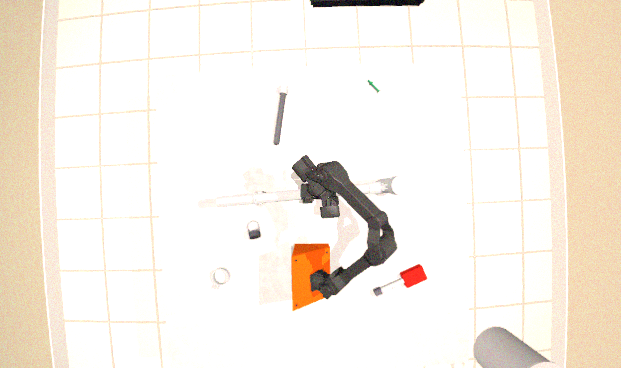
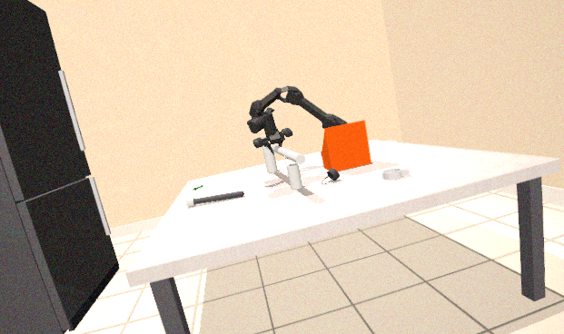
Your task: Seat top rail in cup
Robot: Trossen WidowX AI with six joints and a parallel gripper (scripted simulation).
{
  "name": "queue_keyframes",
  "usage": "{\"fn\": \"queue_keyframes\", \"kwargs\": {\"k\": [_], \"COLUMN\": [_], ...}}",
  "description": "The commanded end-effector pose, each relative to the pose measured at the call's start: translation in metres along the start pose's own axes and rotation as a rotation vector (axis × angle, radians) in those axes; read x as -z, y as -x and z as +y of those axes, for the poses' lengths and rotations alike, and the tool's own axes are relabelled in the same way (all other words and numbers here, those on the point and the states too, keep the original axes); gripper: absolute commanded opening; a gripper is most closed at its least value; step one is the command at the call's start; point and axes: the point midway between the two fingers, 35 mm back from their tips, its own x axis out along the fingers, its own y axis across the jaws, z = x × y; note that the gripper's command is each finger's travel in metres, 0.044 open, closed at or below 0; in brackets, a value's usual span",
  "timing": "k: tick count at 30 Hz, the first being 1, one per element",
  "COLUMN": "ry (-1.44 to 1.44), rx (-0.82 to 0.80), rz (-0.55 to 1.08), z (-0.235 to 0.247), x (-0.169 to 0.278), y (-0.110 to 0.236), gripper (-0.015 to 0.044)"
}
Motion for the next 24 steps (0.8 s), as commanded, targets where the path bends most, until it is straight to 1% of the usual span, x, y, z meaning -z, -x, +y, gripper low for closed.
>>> {"fn": "queue_keyframes", "kwargs": {"k": [1, 24], "ry": [0.002, 0.002], "rx": [0.014, 0.014], "rz": [0.010, 0.009], "z": [-0.0021, -0.0032], "x": [0.0018, 0.0013], "y": [0.0041, 0.0066], "gripper": [0.0000, 0.0000]}}
